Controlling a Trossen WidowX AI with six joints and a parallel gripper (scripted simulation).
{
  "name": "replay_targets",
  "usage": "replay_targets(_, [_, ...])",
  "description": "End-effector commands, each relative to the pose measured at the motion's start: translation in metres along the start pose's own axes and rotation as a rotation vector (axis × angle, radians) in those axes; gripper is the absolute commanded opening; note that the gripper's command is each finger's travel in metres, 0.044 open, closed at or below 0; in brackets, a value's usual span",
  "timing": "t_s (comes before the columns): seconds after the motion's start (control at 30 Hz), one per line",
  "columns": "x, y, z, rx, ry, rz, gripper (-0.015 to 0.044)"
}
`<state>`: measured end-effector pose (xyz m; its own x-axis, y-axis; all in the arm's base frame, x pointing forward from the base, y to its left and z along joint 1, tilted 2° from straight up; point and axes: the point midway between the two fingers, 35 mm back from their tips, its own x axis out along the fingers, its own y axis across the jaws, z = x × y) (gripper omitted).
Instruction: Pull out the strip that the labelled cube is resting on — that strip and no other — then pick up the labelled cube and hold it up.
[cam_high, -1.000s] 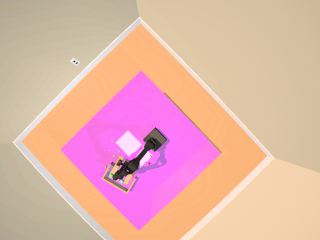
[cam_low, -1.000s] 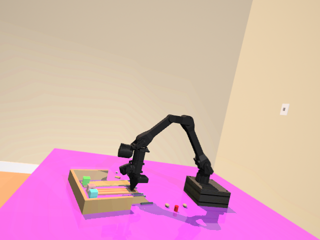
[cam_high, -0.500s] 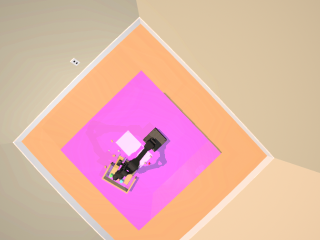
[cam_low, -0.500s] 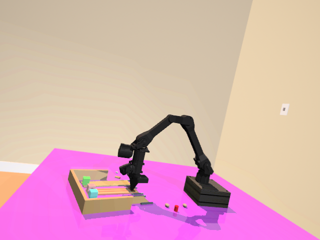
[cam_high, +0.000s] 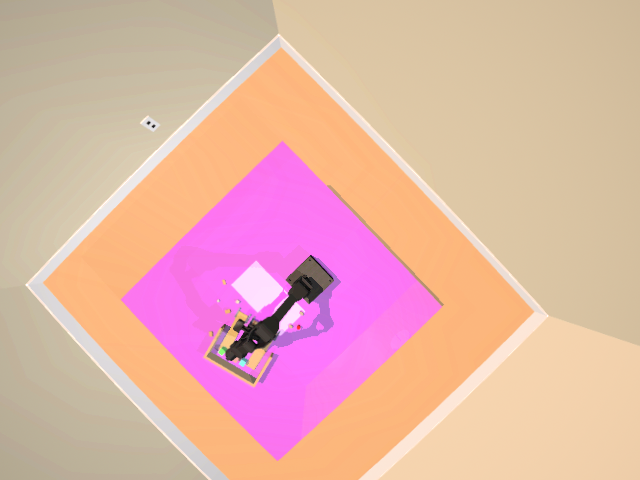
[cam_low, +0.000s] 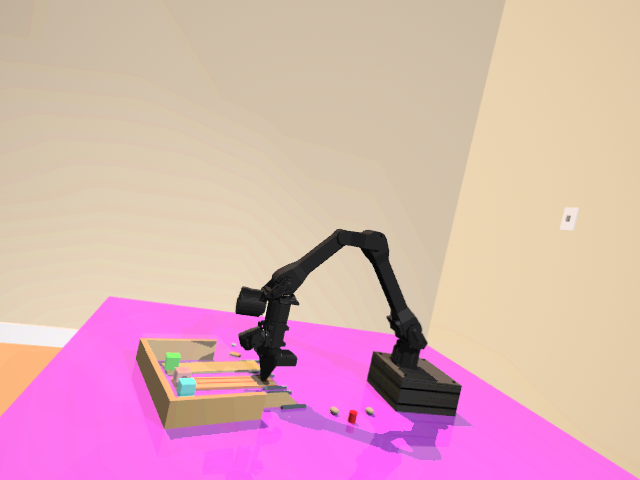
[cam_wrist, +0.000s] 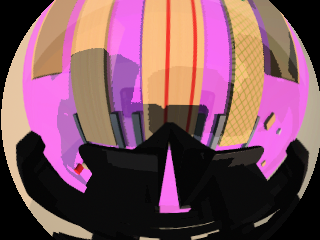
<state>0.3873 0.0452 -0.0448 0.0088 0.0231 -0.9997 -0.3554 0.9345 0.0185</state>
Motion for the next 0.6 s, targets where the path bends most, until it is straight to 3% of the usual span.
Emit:
replay_targets(0.0, [0.0012, -0.0009, 0.0004, -0.005, -0.002, -0.004, 0.0])
replay_targets(0.57, [0.0029, -0.001, 0.0008, -0.005, -0.002, -0.004, 0.0])
